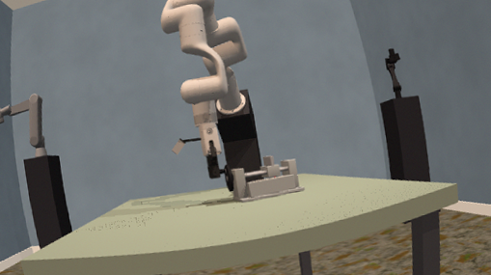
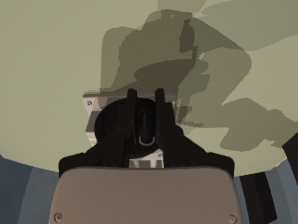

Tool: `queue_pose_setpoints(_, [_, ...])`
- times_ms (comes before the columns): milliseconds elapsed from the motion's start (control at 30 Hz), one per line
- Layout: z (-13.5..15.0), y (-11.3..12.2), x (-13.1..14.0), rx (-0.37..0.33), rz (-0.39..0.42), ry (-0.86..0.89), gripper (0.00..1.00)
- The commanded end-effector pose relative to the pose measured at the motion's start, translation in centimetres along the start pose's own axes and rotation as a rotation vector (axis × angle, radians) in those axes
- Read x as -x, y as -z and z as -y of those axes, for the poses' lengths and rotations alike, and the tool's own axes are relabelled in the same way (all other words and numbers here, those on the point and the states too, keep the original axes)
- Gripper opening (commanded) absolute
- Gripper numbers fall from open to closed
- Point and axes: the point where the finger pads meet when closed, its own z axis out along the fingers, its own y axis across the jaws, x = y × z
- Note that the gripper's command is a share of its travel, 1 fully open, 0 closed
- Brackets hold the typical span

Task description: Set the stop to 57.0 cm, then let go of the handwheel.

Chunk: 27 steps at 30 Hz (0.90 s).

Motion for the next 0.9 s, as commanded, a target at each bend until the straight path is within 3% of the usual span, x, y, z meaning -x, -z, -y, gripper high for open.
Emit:
queue_pose_setpoints(0, [0.41, 0.14, -0.03, -0.005, -0.001, 0.0, 0.06])
queue_pose_setpoints(867, [0.85, 0.33, -0.03, -0.005, -0.001, 0.0, 0.06])
